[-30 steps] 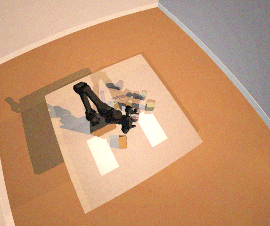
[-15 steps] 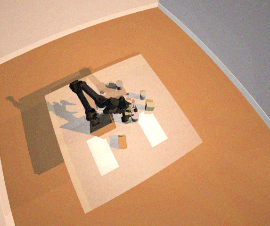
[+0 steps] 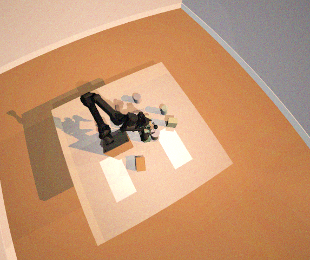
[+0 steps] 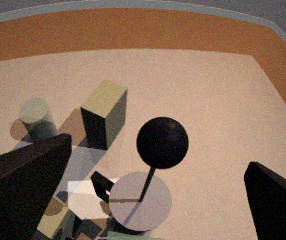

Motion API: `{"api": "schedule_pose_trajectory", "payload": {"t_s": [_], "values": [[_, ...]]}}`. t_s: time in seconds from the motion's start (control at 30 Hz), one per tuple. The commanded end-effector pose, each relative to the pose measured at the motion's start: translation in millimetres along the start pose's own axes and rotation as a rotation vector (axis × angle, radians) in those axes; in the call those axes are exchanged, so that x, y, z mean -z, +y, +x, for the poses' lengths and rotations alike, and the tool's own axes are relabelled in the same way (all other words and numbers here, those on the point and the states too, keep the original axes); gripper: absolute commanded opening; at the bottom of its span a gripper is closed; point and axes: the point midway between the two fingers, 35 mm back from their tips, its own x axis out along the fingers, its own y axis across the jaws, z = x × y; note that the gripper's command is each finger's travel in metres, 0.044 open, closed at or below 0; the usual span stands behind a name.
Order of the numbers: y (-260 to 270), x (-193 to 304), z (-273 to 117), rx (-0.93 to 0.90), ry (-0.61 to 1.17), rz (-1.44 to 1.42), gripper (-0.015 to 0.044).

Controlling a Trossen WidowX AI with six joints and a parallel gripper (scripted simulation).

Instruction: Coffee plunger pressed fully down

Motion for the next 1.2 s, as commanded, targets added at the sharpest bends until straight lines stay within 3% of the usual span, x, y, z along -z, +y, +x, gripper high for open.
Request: {"api": "schedule_pose_trajectory", "payload": {"t_s": [0.0,0.57,0.97,1.17], "values": [[-1.1,-0.4,5.6,0.005,-0.003,0.002,0.044],[-0.6,1.1,31.1,0.001,-0.006,0.001,0.044],[-0.6,1.1,31.1,0.001,-0.006,0.001,0.0126],[-0.6,1.1,31.1,0.001,-0.006,0.001,0.0126]]}}
